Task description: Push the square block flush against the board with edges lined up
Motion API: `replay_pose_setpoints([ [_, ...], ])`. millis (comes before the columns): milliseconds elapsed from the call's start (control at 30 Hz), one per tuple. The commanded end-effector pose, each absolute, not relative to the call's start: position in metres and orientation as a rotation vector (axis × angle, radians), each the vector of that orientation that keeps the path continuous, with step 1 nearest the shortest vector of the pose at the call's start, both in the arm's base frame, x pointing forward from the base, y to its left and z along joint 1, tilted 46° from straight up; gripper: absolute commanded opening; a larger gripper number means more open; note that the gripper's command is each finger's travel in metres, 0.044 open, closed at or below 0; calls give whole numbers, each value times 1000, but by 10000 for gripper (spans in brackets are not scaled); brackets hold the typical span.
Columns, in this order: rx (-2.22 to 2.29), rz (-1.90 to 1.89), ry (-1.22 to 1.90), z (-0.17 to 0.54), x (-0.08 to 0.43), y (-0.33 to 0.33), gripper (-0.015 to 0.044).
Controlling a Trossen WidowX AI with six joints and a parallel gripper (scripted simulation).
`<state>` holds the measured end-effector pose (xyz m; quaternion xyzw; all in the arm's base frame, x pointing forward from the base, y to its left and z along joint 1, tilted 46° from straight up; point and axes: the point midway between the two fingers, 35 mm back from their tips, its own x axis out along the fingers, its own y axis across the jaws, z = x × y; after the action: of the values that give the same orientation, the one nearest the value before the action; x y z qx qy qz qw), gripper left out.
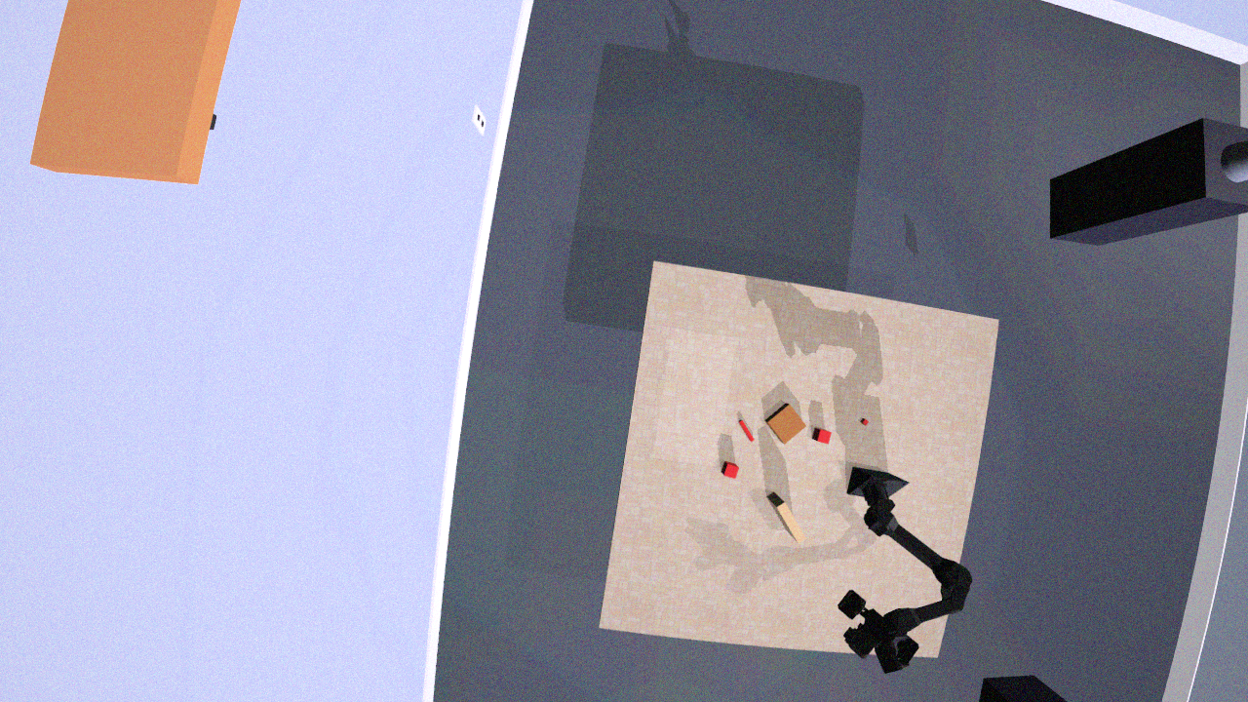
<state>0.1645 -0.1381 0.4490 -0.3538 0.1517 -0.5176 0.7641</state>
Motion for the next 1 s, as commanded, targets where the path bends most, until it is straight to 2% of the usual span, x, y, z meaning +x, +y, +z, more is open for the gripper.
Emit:
replay_pose_setpoints([
  [0,-769,-1125,330,449,165,-138,374],
  [100,-782,-1109,336,448,169,-138,295],
  [467,-955,-820,449,423,234,-128,6],
  [967,-1038,-372,630,359,300,-109,0],
])
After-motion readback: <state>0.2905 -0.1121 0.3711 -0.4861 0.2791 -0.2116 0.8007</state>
